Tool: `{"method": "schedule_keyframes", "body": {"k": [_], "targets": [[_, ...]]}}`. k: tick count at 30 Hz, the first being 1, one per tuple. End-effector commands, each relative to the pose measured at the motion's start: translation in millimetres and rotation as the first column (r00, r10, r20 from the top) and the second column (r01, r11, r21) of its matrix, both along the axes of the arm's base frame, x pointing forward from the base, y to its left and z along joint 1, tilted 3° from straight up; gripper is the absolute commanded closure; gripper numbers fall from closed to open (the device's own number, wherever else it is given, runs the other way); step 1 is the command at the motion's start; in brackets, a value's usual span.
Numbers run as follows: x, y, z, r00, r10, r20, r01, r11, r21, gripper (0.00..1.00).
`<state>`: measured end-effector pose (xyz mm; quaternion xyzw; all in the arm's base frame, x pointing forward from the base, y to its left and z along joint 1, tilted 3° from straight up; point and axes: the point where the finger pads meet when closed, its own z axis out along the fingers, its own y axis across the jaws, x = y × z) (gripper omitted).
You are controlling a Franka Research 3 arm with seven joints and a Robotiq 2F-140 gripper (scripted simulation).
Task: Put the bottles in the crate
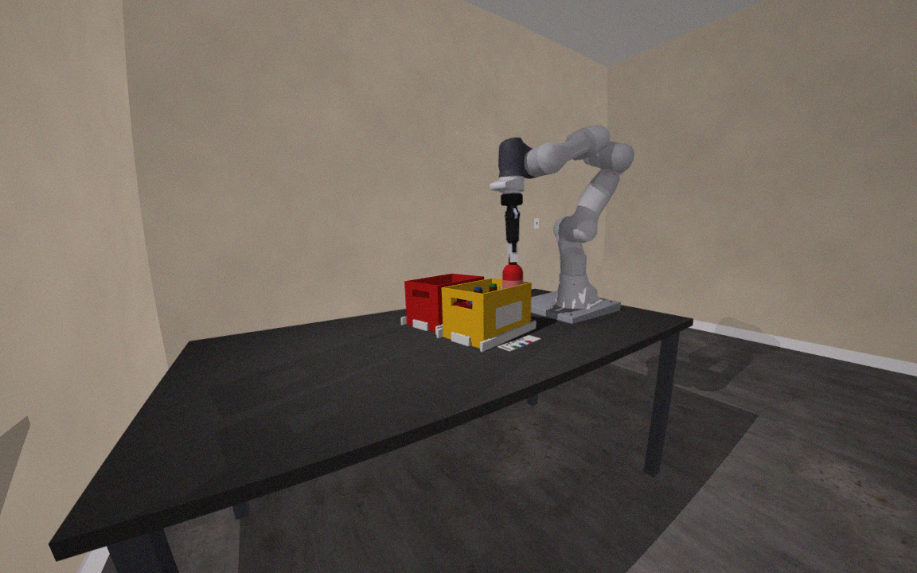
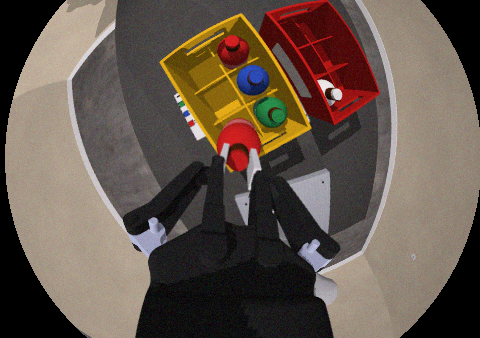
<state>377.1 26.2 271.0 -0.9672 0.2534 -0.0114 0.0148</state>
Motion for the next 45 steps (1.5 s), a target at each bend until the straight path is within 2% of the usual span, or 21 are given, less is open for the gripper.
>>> {"method": "schedule_keyframes", "body": {"k": [1, 45], "targets": [[6.0, 1, 0.3, 1.0, 0.001, 0.019, -0.001, 1.0, -0.001, 1.0], [8.2, 2, -37.6, 1.0, 0.001, 0.019, -0.001, 1.0, -0.001, 1.0]]}}
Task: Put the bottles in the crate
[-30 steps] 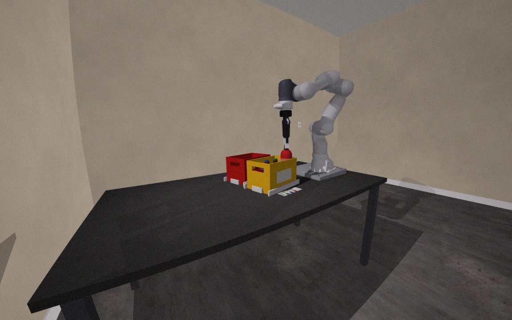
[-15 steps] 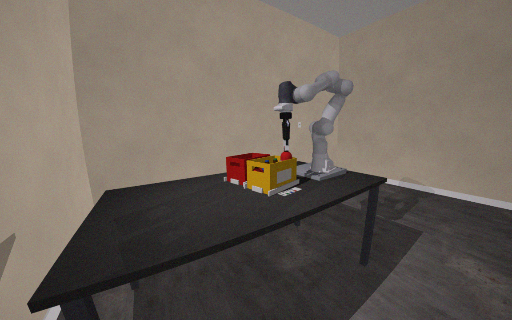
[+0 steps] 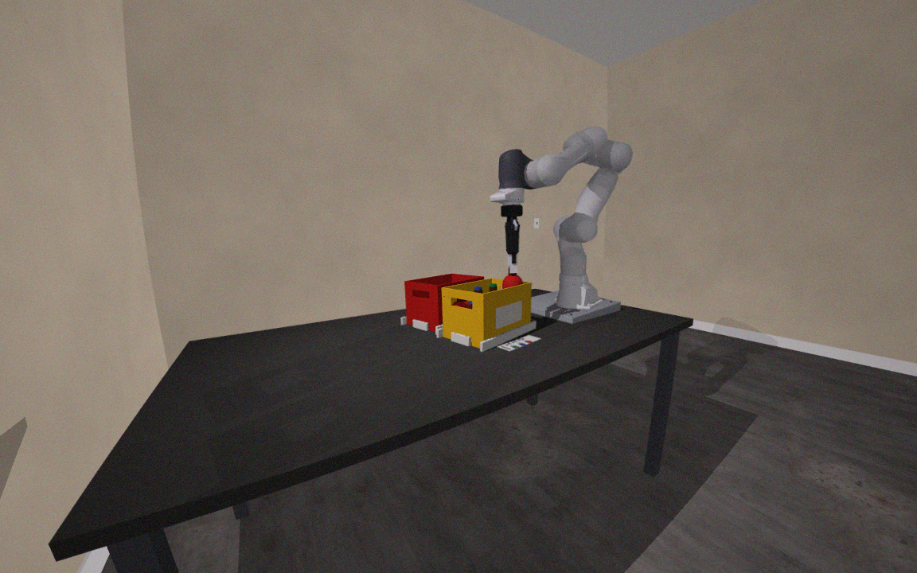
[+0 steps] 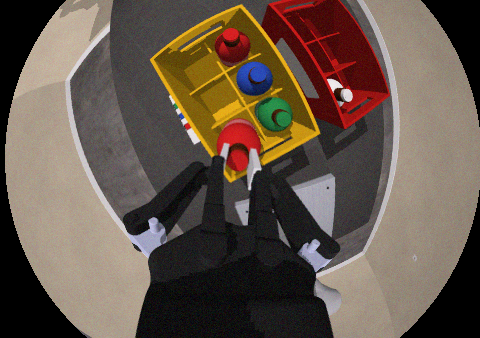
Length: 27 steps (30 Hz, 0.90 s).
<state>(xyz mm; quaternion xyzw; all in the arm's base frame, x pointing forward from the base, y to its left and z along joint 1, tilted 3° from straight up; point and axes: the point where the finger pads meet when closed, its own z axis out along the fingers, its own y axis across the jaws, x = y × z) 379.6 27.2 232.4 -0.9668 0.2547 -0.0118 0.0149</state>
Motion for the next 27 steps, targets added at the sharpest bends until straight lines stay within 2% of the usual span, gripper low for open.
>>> {"method": "schedule_keyframes", "body": {"k": [1, 27], "targets": [[5.8, 1, 0.1, 1.0, 0.004, 0.018, -0.004, 1.0, -0.001, 1.0], [7.1, 1, -22.9, 1.0, 0.004, 0.018, -0.004, 1.0, -0.001, 1.0]]}}
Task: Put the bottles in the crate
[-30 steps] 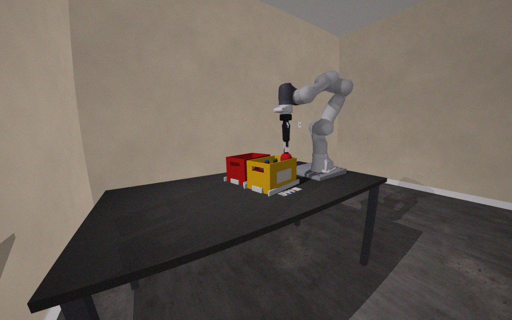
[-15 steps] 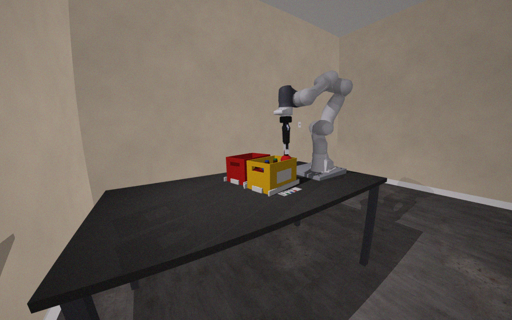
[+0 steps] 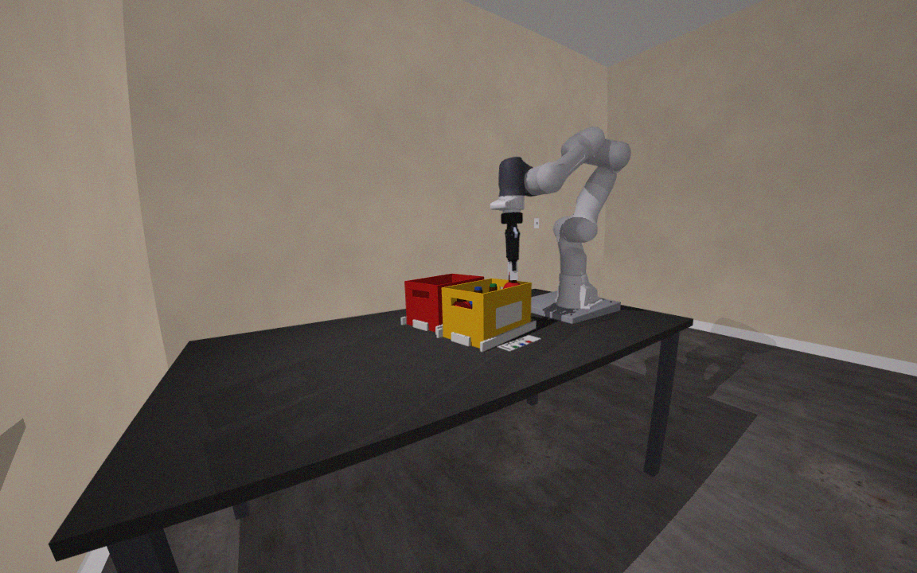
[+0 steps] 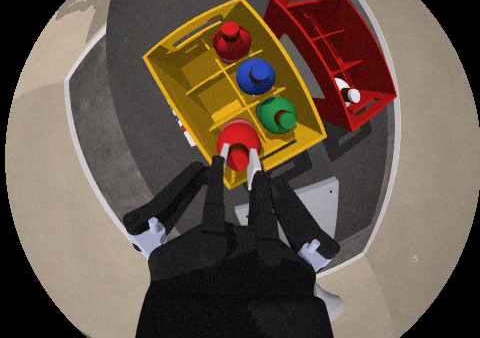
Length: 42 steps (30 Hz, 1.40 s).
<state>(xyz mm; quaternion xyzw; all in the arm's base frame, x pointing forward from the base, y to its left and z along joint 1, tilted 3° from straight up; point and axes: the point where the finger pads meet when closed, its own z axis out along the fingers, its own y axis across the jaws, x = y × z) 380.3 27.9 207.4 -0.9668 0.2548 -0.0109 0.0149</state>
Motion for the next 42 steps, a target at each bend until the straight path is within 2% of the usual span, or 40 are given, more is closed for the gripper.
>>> {"method": "schedule_keyframes", "body": {"k": [1, 25, 42], "targets": [[6.4, 1, 2.1, 1.0, 0.004, 0.02, -0.004, 1.0, -0.002, 1.0], [7.6, 1, -19.9, 1.0, 0.004, 0.02, -0.004, 1.0, -0.002, 1.0], [6.8, 1, -19.9, 1.0, 0.004, 0.02, -0.004, 1.0, -0.002, 1.0]]}}
